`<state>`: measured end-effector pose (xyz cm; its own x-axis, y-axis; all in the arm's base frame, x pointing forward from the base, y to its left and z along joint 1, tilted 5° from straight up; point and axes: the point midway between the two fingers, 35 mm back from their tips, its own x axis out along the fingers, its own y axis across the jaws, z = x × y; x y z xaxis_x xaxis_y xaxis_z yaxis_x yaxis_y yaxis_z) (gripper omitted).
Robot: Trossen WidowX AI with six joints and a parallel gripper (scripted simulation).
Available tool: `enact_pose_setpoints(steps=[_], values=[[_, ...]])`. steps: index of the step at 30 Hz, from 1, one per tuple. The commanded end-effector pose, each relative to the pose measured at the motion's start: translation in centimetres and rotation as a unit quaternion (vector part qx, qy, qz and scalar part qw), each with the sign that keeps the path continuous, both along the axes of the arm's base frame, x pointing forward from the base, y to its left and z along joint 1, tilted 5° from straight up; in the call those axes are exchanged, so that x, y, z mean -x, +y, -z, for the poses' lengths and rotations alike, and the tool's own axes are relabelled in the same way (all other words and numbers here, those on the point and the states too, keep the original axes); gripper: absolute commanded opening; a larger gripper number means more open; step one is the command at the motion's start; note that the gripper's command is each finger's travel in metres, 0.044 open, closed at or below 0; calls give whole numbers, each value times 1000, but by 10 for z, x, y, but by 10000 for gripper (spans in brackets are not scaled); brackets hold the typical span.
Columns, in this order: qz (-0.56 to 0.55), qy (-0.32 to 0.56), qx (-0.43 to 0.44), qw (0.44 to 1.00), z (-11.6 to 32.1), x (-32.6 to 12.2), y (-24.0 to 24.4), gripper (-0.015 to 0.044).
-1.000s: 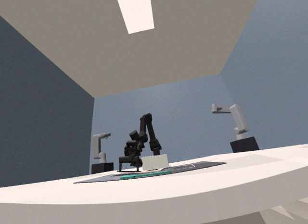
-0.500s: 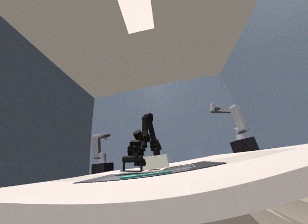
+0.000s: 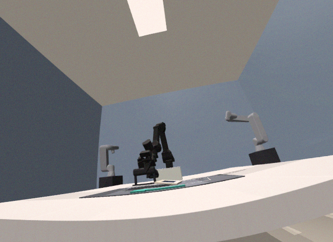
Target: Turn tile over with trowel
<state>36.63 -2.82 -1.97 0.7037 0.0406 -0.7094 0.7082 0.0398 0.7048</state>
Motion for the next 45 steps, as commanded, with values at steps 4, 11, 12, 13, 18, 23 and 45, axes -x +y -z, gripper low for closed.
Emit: enact_pose_setpoints(steps=[4, 11, 12, 13, 18, 23, 45], values=[[-1, -15, -6, 1000, -20, -7, 5, 0], [-1, -15, -7, 1000, -31, -8, 12, 0], [-1, -15, -7, 1000, -33, -8, 14, 0], [-1, -15, -7, 1000, -34, -8, 15, 0], [-1, -15, -7, 1000, -41, -8, 22, 0], [-1, -15, -7, 1000, -47, -8, 29, 0], [-1, -15, -9, 1000, -60, -7, 69, 0]])
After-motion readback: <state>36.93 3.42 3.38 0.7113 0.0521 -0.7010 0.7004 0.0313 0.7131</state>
